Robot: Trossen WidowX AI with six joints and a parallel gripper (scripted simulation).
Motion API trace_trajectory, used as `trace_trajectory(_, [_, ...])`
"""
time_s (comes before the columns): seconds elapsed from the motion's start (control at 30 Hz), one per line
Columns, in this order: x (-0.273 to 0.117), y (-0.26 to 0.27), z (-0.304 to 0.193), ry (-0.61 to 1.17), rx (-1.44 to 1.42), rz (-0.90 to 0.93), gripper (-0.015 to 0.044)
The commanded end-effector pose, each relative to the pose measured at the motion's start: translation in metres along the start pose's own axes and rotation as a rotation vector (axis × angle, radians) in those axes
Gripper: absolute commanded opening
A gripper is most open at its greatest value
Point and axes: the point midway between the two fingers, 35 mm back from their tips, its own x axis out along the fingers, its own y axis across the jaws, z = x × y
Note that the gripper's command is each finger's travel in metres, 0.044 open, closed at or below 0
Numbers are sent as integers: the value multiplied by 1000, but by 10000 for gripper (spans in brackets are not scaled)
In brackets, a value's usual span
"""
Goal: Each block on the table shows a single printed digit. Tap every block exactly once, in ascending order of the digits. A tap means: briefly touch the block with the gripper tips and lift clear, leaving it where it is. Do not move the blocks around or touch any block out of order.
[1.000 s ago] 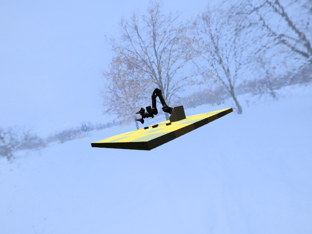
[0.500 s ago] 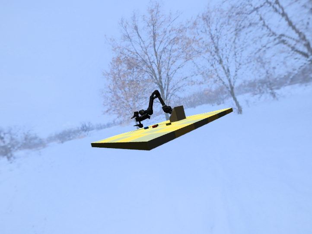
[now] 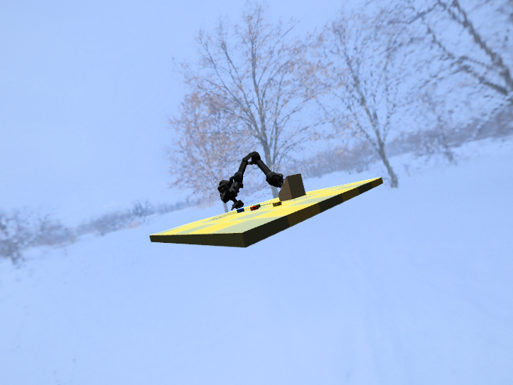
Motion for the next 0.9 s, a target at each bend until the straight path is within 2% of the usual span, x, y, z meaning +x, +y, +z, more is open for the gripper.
trace_trajectory(0.0, [1, -5, -77, 246, -189, -310, 400])
trace_trajectory(0.23, [-36, -16, -130, 427, -541, -624, 400])
trace_trajectory(0.5, [-95, -10, -141, 491, -1094, -917, 400])
trace_trajectory(0.6, [-107, -4, -138, 483, -1229, -967, 400])
trace_trajectory(0.87, [-107, -4, -138, 483, -1229, -967, 400])
